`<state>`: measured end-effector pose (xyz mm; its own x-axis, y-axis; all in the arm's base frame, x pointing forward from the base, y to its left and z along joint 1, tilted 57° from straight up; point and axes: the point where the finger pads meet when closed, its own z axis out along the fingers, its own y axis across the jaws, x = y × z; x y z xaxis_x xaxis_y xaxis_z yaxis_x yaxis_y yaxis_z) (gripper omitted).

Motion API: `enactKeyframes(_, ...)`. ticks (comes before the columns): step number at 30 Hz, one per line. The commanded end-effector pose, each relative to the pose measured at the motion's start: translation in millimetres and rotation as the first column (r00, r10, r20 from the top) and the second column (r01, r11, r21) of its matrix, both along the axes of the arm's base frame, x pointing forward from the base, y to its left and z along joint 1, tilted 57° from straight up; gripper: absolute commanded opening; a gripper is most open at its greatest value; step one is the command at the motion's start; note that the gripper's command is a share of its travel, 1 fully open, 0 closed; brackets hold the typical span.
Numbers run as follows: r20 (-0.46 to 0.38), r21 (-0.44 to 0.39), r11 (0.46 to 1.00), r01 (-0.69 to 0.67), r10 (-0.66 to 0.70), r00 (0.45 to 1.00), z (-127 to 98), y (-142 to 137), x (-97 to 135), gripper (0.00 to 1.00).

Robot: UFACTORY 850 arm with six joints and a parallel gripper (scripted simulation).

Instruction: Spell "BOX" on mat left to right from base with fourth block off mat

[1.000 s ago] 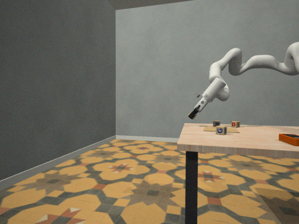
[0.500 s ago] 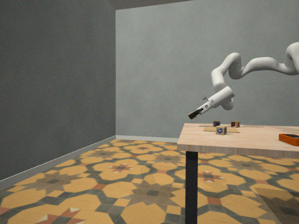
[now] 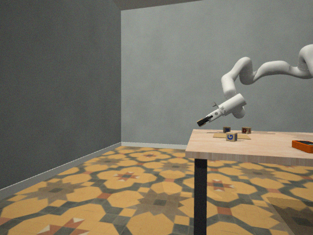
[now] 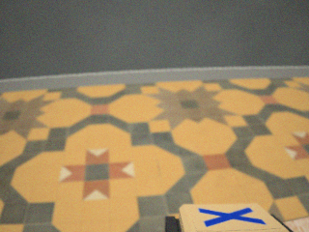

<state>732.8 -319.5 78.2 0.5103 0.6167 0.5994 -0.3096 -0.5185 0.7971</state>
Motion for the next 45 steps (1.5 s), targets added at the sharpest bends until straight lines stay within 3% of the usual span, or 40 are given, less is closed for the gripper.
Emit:
enactKeyframes(1,0.001,0.000,1.000,-0.001,0.001,1.000,-4,-6,1,0.44)
enactKeyframes(14,0.001,0.000,1.000,-0.001,0.001,1.000,-21,-32,0,0.44)
enactKeyframes(45,0.001,0.000,1.000,-0.001,0.001,1.000,-22,-33,0,0.44)
